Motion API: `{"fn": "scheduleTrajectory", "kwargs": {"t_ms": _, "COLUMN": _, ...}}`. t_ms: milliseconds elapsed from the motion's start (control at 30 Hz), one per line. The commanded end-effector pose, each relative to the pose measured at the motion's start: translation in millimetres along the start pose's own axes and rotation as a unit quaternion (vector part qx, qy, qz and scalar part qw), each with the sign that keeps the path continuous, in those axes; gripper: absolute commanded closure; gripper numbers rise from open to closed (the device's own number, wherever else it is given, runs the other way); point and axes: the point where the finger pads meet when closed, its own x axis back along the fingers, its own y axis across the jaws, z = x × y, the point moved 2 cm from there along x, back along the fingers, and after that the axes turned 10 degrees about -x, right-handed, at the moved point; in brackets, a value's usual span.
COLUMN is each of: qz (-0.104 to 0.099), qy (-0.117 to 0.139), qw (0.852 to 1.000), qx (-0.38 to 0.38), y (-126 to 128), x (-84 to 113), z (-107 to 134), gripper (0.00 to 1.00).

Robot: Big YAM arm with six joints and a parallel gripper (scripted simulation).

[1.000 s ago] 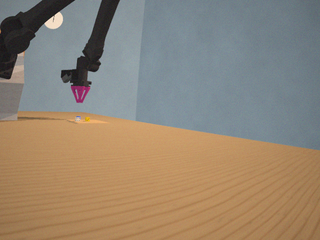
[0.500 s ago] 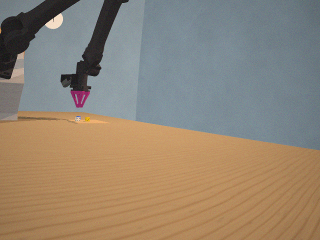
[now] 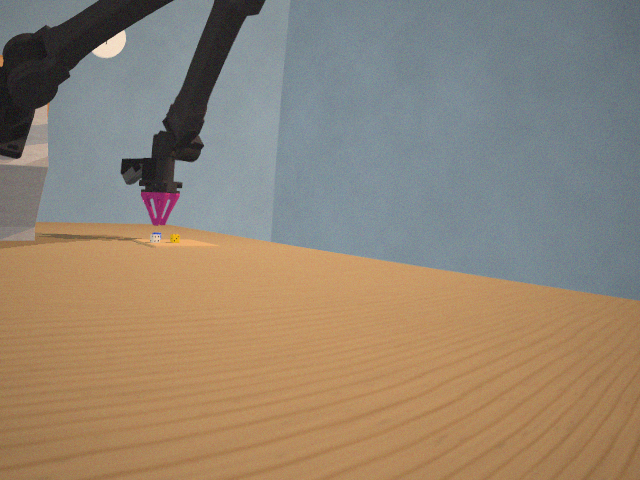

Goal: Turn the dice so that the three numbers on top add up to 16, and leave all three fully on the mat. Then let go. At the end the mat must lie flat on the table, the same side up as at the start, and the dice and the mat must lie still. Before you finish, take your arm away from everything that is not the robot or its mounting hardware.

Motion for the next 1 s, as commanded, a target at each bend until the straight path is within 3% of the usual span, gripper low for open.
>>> {"fn": "scheduleTrajectory", "kwargs": {"t_ms": 0, "qz": -0.005, "qy": -0.001, "qw": 1.000, "qx": 0.012, "y": 3.4, "x": -7.7, "z": -5.0, "gripper": 0.70}}
{"fn": "scheduleTrajectory", "kwargs": {"t_ms": 33, "qz": 0.007, "qy": 0.005, "qw": 1.000, "qx": 0.021, "y": -2.8, "x": 1.3, "z": -10.5, "gripper": 0.70}}
{"fn": "scheduleTrajectory", "kwargs": {"t_ms": 200, "qz": -0.005, "qy": -0.001, "qw": 1.000, "qx": 0.012, "y": 3.2, "x": -12.6, "z": -4.9, "gripper": 0.70}}
{"fn": "scheduleTrajectory", "kwargs": {"t_ms": 967, "qz": -0.003, "qy": 0.000, "qw": 1.000, "qx": 0.015, "y": 2.4, "x": -12.0, "z": -6.5, "gripper": 0.70}}
